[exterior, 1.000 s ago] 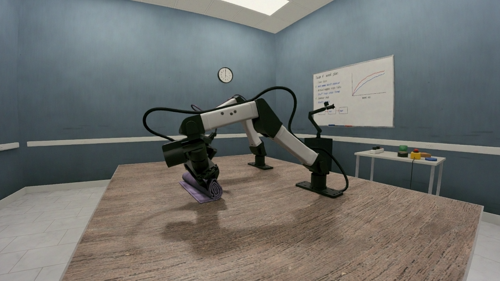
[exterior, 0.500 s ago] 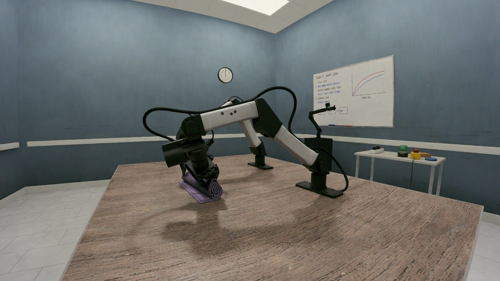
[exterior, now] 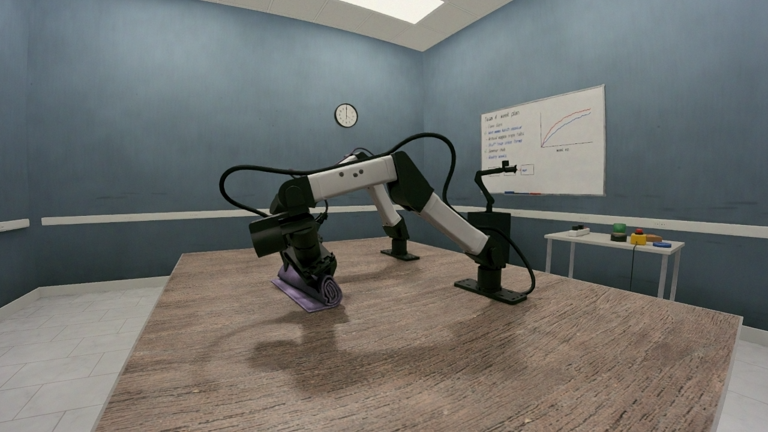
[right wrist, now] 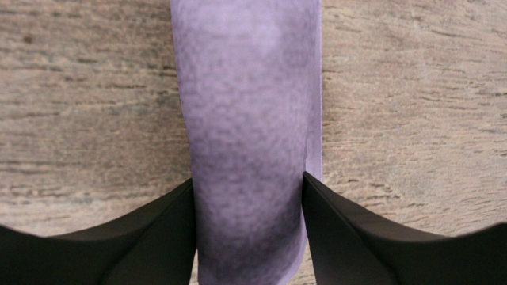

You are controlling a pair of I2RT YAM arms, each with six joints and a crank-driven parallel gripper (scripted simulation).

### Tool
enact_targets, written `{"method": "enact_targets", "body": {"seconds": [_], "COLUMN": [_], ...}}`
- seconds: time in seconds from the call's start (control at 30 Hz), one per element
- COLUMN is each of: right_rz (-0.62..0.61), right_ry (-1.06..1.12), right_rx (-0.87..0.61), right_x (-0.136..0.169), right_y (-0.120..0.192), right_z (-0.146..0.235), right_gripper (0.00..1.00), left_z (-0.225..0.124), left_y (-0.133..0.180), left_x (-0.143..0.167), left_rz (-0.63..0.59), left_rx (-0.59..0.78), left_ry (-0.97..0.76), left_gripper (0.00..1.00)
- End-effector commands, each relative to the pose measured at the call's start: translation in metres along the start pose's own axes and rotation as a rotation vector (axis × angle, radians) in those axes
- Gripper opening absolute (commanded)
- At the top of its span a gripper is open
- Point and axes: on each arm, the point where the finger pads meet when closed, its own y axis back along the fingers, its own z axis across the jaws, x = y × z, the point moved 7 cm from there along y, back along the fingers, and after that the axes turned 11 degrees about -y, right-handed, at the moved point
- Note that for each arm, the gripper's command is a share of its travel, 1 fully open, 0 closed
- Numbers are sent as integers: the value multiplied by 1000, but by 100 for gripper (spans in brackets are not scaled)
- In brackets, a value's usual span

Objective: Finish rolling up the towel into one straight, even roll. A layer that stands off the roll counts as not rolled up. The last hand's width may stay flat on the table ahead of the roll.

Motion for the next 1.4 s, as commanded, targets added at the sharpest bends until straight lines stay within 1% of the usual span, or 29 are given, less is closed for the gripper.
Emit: {"method": "enact_targets", "body": {"seconds": [0.0,0.33,0.4,0.53,0.73,0.9,0.97,1.3,1.37], "right_rz": [-14,-14,-14,-14,-14,-14,-14,-14,-14], "right_ry": [11,11,11,11,11,11,11,11,11], "right_rx": [8,8,8,8,8,8,8,8,8], "right_x": [2,2,2,2,2,2,2,2,2], "right_y": [0,0,0,0,0,0,0,0,0], "right_z": [-7,-7,-7,-7,-7,-7,-7,-7,-7], "right_gripper": [55,45,45,40,39,39,39,39,39], "left_z": [10,10,10,10,10,9,9,6,6], "left_y": [-1,-1,-1,-1,-1,2,2,8,10], "left_x": [-1,-1,-1,-1,-1,-3,-3,-9,-9], "left_rz": [3,3,3,3,3,3,3,3,3], "left_rx": [103,103,103,103,103,103,103,103,103], "left_ry": [5,5,5,5,5,5,5,5,5], "left_gripper": [40,40,40,40,40,55,55,85,85]}}
